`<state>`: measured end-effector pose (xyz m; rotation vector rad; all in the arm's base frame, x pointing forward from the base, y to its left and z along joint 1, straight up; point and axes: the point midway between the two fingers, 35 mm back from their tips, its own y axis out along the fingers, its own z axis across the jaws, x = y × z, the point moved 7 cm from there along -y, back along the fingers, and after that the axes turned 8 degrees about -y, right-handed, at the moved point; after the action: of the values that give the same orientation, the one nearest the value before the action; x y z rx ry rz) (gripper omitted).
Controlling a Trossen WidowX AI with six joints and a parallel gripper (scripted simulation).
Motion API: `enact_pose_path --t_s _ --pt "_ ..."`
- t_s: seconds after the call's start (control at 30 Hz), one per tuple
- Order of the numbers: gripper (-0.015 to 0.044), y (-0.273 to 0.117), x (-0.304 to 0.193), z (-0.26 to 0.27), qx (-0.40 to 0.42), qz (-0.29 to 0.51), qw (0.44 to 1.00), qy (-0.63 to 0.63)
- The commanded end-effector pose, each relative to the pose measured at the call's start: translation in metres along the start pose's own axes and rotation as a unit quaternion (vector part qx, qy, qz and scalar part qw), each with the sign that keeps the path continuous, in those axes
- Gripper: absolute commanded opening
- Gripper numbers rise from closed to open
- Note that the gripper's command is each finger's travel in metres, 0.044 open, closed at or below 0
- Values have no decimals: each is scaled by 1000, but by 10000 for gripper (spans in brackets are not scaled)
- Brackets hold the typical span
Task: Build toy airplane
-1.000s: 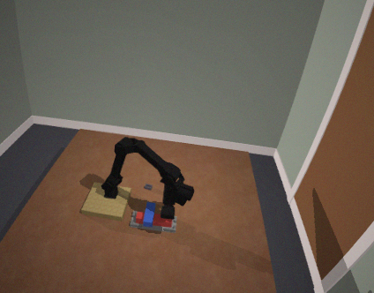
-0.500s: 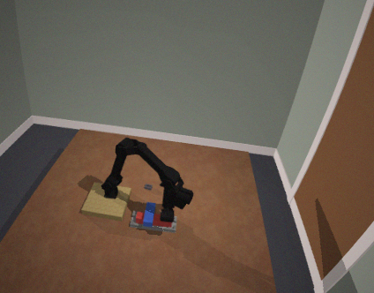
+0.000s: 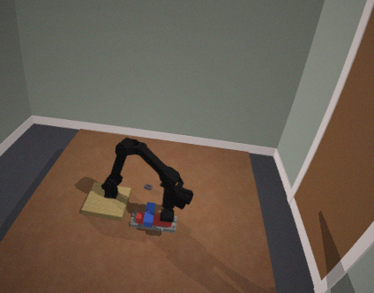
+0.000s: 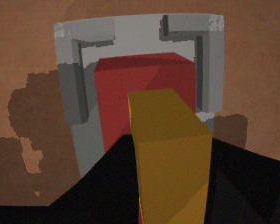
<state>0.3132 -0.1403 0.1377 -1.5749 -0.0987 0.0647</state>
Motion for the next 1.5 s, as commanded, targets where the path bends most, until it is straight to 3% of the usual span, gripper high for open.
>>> enact_pose_path --t_s 0.0,0.17,0.47,0.73,1.47 --pt "131 0 0 0 0 0 1000 0" --pt "260 0 0 0 0 0 1000 0" --pt "260 -2 0 0 0 0 1000 0" --pt "260 -89 0 0 -2 -1 1000 -2" --pt "260 -91 1 1 -2 -1 1000 -2"
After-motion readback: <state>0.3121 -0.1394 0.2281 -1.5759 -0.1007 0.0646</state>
